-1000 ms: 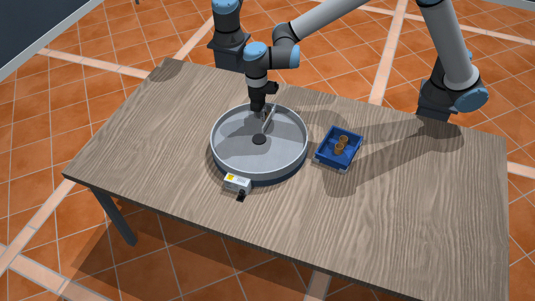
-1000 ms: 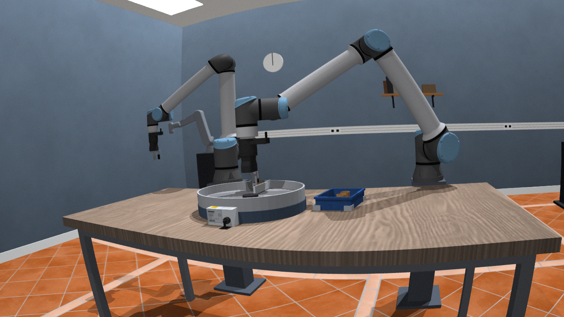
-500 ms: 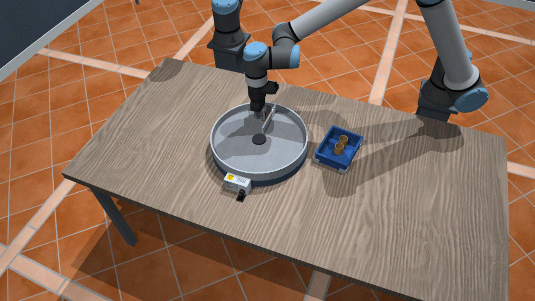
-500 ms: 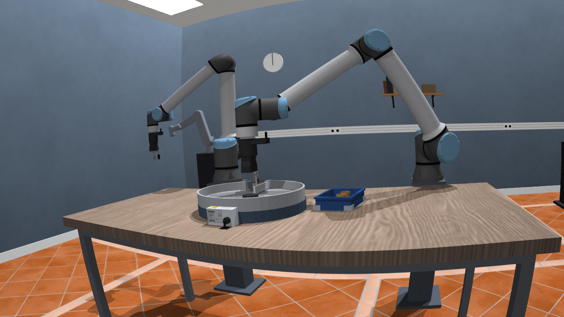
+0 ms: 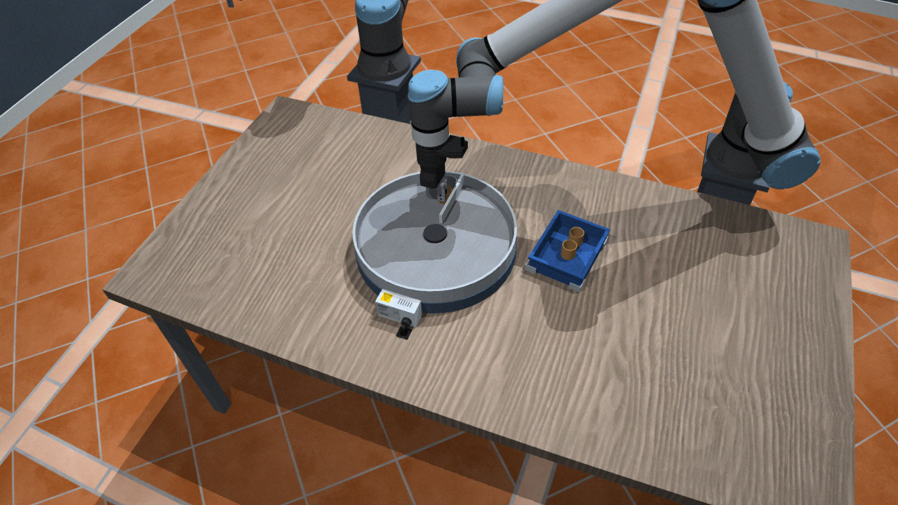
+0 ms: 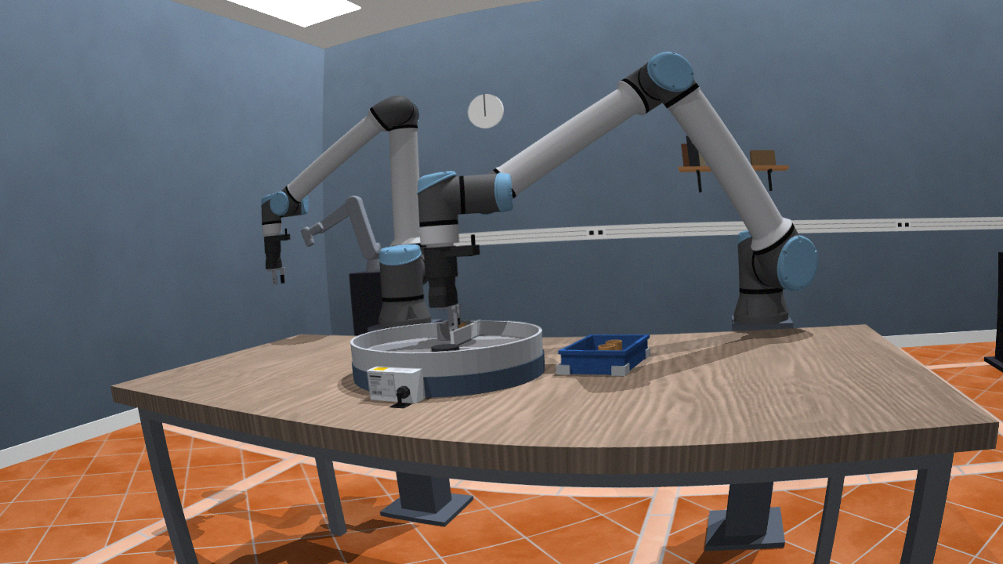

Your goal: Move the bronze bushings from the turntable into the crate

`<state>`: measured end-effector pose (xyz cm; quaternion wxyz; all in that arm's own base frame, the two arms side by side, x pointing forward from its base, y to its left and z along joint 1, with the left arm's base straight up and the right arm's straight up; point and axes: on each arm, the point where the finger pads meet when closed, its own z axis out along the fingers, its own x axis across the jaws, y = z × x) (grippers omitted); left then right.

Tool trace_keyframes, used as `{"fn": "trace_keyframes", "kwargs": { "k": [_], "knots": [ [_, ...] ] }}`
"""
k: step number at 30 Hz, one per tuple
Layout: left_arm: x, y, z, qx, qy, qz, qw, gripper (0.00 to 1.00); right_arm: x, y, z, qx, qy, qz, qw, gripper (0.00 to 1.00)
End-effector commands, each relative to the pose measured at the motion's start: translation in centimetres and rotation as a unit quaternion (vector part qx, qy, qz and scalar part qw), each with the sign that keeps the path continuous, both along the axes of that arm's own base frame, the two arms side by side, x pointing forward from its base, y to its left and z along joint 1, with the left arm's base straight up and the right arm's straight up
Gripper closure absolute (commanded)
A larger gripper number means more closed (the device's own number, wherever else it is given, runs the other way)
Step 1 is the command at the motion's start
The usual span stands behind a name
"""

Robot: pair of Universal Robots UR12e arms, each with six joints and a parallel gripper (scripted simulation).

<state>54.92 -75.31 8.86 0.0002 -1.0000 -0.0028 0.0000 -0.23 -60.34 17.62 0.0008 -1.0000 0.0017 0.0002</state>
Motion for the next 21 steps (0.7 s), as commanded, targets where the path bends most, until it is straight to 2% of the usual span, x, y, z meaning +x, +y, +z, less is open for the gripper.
{"fn": "trace_keyframes", "kwargs": {
  "k": [1, 16, 21],
  "knots": [
    [0.03, -0.07, 0.16, -0.001, -0.001, 0.0, 1.0, 1.0, 0.02, -0.07, 0.09, -0.001, 0.0, 0.0, 1.0, 0.0],
    [0.03, -0.07, 0.19, -0.001, -0.001, 0.0, 1.0, 1.0, 0.02, -0.07, 0.09, -0.001, 0.0, 0.0, 1.0, 0.0],
    [0.03, -0.07, 1.03, -0.001, -0.001, 0.0, 1.0, 1.0, 0.02, -0.07, 0.09, -0.001, 0.0, 0.0, 1.0, 0.0]
  ]
}}
